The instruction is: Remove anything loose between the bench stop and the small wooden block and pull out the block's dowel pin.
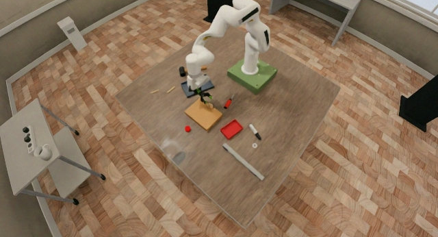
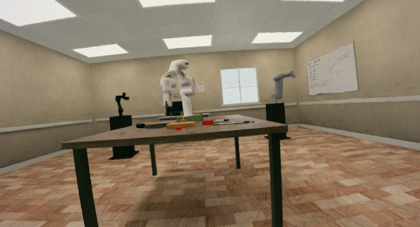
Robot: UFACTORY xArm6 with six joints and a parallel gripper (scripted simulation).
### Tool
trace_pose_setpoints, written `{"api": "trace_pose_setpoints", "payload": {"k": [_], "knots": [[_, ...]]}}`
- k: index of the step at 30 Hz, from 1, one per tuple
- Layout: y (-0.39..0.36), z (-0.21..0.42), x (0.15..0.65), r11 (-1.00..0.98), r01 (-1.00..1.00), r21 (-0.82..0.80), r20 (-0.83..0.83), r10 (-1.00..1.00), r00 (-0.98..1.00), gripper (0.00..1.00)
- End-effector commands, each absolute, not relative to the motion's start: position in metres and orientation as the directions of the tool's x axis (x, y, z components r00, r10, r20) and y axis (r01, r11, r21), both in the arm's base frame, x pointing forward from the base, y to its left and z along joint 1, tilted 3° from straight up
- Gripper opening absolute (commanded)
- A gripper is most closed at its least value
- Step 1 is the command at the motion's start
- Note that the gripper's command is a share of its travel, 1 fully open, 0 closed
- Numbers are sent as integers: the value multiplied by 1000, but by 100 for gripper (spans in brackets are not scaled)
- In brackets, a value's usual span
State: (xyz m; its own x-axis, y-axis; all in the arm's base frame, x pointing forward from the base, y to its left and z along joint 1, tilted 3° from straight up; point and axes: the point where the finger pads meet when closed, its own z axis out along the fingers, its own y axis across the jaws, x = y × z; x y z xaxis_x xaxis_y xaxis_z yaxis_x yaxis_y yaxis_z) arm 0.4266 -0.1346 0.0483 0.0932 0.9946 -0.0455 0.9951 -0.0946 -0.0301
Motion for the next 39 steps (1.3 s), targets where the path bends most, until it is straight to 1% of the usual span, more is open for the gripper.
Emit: {"api": "trace_pose_setpoints", "payload": {"k": [1, 39], "knots": [[-133, 50, 431, -63, 998, -25, -45, 997, 62, 27], [-133, 47, 431, -49, 998, -26, -44, 998, 48, 27]]}}
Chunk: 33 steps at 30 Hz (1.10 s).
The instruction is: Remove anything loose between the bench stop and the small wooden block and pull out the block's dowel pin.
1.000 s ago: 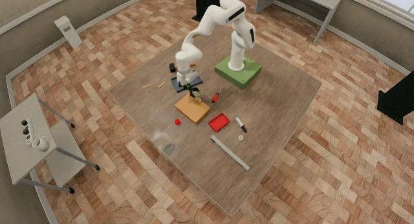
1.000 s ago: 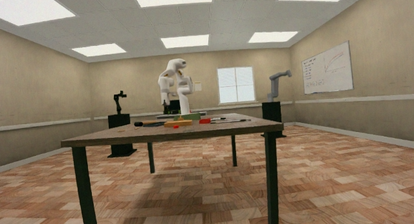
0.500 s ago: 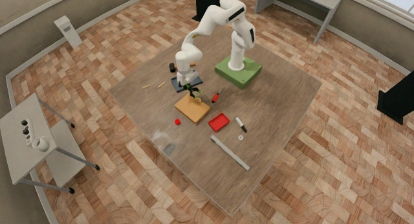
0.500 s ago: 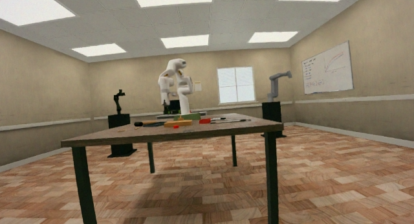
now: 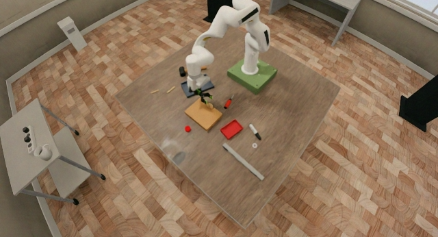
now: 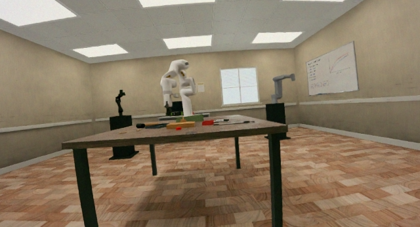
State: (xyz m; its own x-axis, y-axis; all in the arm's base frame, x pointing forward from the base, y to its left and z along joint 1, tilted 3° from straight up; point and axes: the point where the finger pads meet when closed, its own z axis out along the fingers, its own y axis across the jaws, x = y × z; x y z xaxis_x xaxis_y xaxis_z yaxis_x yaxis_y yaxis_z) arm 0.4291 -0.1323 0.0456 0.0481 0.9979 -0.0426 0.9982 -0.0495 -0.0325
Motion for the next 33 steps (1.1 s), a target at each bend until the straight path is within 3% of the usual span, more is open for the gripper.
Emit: {"api": "trace_pose_setpoints", "payload": {"k": [1, 33], "knots": [[-133, 46, 431, -49, 998, -26, -44, 998, 48, 27], [-134, 18, 430, -49, 998, -26, -44, 998, 48, 27]]}}
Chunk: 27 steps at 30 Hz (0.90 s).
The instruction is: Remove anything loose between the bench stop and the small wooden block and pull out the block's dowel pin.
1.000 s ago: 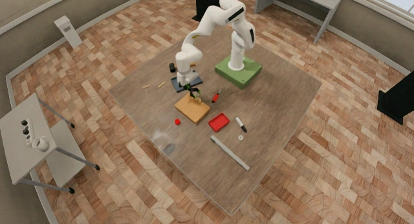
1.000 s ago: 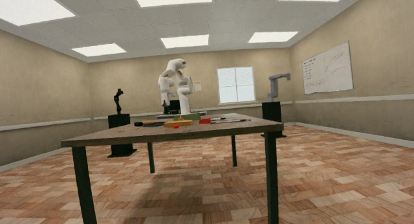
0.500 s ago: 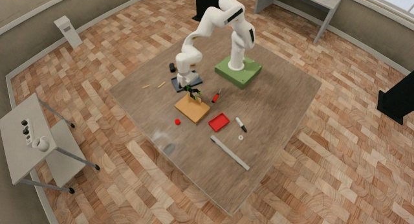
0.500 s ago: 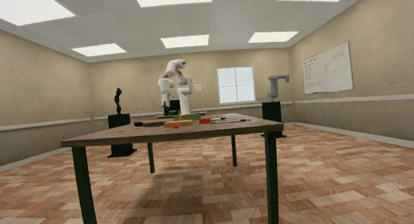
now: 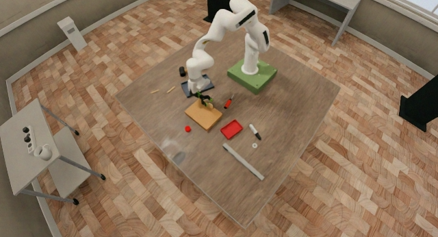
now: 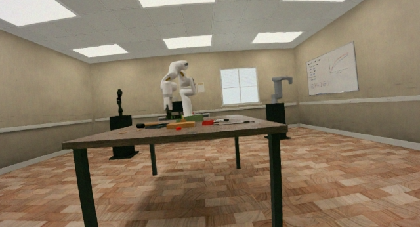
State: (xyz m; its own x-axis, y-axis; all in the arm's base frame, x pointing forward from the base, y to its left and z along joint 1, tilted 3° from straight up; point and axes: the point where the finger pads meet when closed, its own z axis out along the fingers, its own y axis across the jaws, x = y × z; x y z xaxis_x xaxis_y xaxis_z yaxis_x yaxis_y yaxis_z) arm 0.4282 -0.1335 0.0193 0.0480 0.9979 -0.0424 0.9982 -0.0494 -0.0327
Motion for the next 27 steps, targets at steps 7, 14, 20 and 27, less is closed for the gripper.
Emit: {"api": "trace_pose_setpoints", "payload": {"k": [7, 14, 20, 27], "knots": [[-135, 11, 430, -49, 998, -26, -44, 998, 48, 27], [-135, 4, 430, -49, 998, -26, -44, 998, 48, 27], [-135, -2, 430, -49, 998, -26, -44, 998, 48, 27], [-135, -5, 430, -49, 998, -26, -44, 998, 48, 27]]}}
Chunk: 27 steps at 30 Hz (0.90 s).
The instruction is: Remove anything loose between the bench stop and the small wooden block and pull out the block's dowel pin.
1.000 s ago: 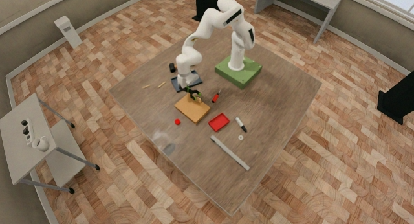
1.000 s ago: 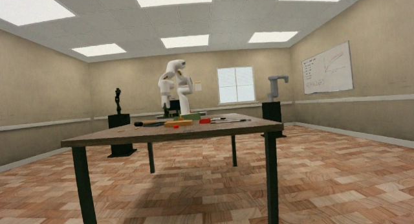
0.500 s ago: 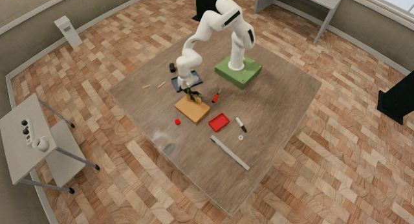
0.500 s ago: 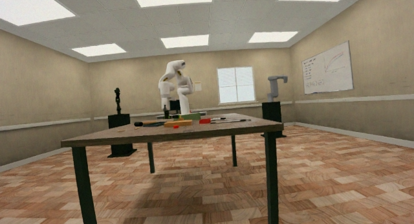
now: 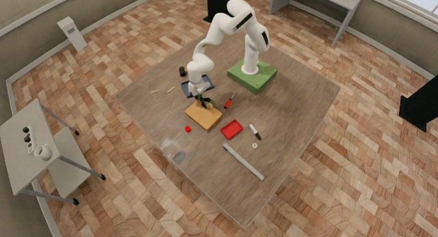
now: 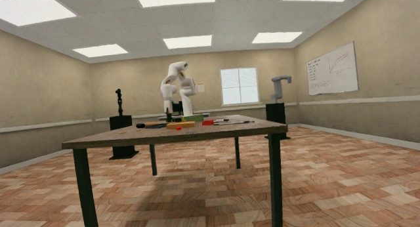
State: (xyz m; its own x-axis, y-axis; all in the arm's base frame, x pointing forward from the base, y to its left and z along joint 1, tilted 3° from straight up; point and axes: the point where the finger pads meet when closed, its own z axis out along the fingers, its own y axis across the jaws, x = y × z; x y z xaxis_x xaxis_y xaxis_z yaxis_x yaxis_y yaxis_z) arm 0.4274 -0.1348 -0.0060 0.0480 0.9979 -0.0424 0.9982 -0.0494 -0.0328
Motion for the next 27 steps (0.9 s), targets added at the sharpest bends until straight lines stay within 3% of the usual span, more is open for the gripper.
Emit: {"api": "trace_pose_setpoints", "payload": {"k": [1, 27], "knots": [[-136, -6, 430, -49, 998, -26, -44, 998, 48, 27], [-136, -11, 430, -49, 998, -26, -44, 998, 48, 27]]}}
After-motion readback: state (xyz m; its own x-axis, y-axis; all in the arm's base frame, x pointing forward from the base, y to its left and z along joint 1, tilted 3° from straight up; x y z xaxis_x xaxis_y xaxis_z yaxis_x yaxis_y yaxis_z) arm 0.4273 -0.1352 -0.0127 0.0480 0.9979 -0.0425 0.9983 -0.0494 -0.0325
